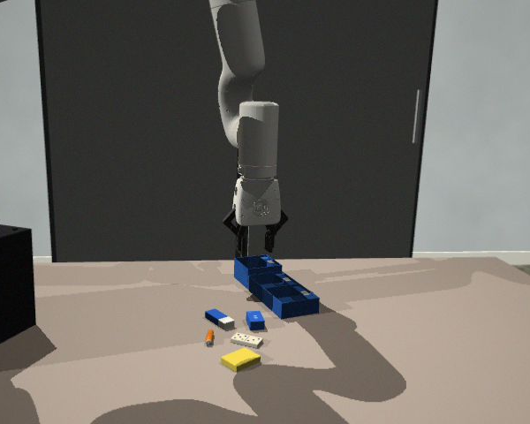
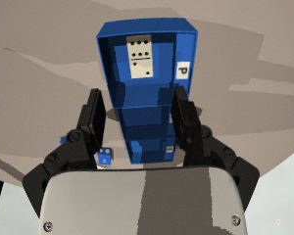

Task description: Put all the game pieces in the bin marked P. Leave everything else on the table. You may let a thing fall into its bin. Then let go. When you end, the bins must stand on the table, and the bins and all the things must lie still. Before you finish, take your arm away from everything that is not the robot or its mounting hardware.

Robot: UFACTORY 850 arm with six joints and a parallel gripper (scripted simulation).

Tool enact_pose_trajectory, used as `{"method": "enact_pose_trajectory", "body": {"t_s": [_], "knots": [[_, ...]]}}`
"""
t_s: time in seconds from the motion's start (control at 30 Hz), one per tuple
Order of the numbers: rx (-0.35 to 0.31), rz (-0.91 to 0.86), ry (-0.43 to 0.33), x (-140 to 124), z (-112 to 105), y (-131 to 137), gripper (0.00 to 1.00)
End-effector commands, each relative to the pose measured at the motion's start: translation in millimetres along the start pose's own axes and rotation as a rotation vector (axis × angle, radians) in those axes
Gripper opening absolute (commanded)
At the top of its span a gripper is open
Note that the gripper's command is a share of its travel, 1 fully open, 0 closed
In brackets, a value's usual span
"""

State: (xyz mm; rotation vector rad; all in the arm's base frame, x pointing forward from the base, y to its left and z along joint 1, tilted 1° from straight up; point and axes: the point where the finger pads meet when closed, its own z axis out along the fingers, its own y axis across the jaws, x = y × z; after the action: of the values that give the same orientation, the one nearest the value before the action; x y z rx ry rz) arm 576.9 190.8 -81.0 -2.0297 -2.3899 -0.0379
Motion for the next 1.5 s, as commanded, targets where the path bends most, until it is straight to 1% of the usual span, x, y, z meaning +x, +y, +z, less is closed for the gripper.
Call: {"method": "enact_pose_trajectory", "body": {"t_s": [0.0, 0.2, 0.27, 0.3, 0.77, 0.83, 0.87, 1.23, 1.33, 1.47], "knots": [[-0.003, 0.157, -0.001, -38, -1, -15, 0.71], [0.0, 0.306, 0.001, -83, 0, -34, 0.71], [0.0, 0.306, 0.001, -83, 0, -34, 0.71], [0.001, 0.38, 0.001, -92, 0, -38, 0.71], [-0.001, 0.715, -0.001, -193, 0, -81, 0.71], [-0.001, 0.715, -0.001, -193, 0, -81, 0.71], [-0.003, 0.768, -0.001, -207, 0, -86, 0.71], [-0.003, 0.768, -0.002, -285, 1, -119, 0.71], [-0.003, 0.768, -0.002, -292, 1, -121, 0.71], [-0.003, 0.768, -0.002, -291, 1, -121, 0.71]]}}
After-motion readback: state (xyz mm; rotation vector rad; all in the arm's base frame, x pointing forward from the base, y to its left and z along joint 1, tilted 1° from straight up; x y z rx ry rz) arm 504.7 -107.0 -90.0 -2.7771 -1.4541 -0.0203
